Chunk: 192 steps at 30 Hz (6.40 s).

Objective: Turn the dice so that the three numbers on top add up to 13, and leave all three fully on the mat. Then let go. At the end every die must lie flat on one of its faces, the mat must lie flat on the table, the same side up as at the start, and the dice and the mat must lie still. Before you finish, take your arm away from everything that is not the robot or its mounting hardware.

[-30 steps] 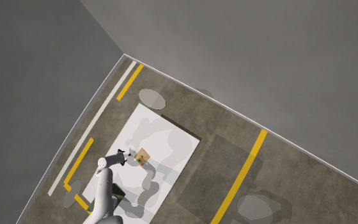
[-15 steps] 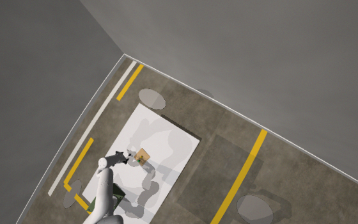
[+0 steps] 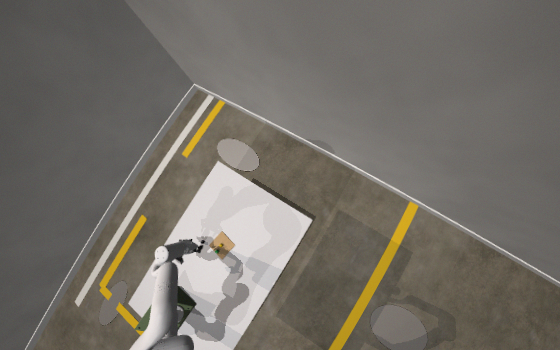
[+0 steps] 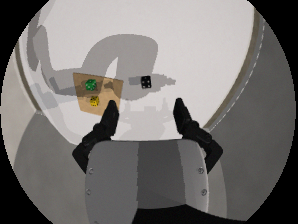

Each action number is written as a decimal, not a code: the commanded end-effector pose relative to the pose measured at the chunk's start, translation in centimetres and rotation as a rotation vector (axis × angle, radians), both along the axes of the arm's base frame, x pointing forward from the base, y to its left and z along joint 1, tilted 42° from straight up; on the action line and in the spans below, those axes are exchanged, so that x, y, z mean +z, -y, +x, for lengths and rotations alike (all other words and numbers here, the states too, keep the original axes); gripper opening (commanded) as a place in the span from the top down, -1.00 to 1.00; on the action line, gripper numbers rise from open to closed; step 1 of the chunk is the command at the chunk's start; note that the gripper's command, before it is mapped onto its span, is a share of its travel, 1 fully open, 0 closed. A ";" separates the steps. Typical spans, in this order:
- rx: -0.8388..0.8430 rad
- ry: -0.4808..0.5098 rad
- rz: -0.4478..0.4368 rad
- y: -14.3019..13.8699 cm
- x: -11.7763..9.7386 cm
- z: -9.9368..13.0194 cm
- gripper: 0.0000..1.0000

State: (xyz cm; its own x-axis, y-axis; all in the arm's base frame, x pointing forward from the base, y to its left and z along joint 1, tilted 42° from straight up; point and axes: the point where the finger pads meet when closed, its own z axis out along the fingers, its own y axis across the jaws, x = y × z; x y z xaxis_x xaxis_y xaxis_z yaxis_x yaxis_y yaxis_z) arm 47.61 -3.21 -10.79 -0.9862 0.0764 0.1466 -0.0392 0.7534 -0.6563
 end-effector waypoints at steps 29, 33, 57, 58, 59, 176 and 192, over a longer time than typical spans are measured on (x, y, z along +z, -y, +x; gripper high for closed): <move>0.012 -0.013 0.003 0.0 0.0 0.1 0.28; 0.012 -0.013 0.003 0.0 0.0 0.1 0.28; 0.024 -0.025 0.006 0.5 -0.6 0.0 0.28; 0.024 -0.025 0.006 0.6 -0.7 -0.1 0.28; 0.024 -0.025 0.006 0.7 -0.8 -0.1 0.28; 0.024 -0.025 0.006 3.3 -3.8 -0.5 0.28; 0.024 -0.025 0.006 3.3 -3.8 -0.5 0.28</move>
State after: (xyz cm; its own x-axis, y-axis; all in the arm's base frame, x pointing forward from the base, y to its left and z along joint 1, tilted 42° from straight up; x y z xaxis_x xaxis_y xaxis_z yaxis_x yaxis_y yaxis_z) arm 46.98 -6.59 -14.63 -0.9835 0.0524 0.1729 -0.0741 0.7559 -0.6505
